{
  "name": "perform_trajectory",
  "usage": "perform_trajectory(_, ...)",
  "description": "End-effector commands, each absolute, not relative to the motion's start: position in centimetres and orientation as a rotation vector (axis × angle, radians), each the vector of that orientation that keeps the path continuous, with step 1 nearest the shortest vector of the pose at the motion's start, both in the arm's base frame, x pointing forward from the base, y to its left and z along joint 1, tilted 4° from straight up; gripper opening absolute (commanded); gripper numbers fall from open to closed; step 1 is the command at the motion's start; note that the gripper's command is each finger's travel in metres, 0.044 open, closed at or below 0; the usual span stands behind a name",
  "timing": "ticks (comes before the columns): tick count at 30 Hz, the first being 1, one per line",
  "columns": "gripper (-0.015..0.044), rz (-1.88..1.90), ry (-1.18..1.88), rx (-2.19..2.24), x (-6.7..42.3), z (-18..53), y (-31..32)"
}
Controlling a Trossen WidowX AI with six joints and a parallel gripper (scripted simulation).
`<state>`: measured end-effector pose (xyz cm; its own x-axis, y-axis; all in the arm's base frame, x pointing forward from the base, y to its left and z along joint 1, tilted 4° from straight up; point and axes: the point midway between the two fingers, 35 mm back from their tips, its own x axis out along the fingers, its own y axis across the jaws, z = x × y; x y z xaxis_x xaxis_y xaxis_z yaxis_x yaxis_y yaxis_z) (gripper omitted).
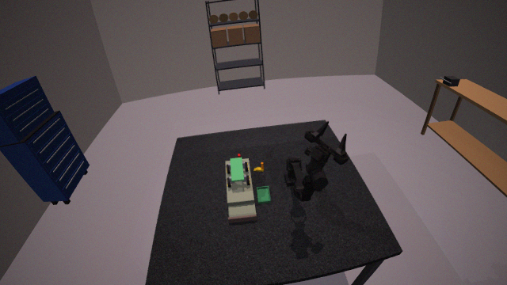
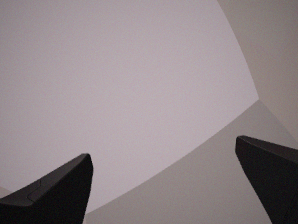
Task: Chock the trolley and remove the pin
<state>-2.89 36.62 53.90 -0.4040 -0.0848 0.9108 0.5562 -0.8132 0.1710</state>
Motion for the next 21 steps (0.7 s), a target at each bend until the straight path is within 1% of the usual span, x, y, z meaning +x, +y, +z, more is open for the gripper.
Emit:
perform_trajectory(1, 0.0374, -2.248, -0.641, -1.415, -3.0, 54.1, 36.3)
perform_trajectory(2, 0.0348, -2.235, -0.619, -1.396, -3.4, 54.6, 35.2)
perform_trajectory(5, 0.0269, -2.160, -0.500, -1.293, -5.1, 57.1, 29.1)
perform_trajectory(8, 0.0190, -2.135, -0.404, -1.256, -5.7, 58.1, 26.0)
perform_trajectory(15, 0.0190, -1.993, -0.032, -1.152, -6.7, 59.9, 13.8)
perform_trajectory(21, 0.0190, -1.780, 0.288, -1.089, -5.3, 59.0, 2.9)
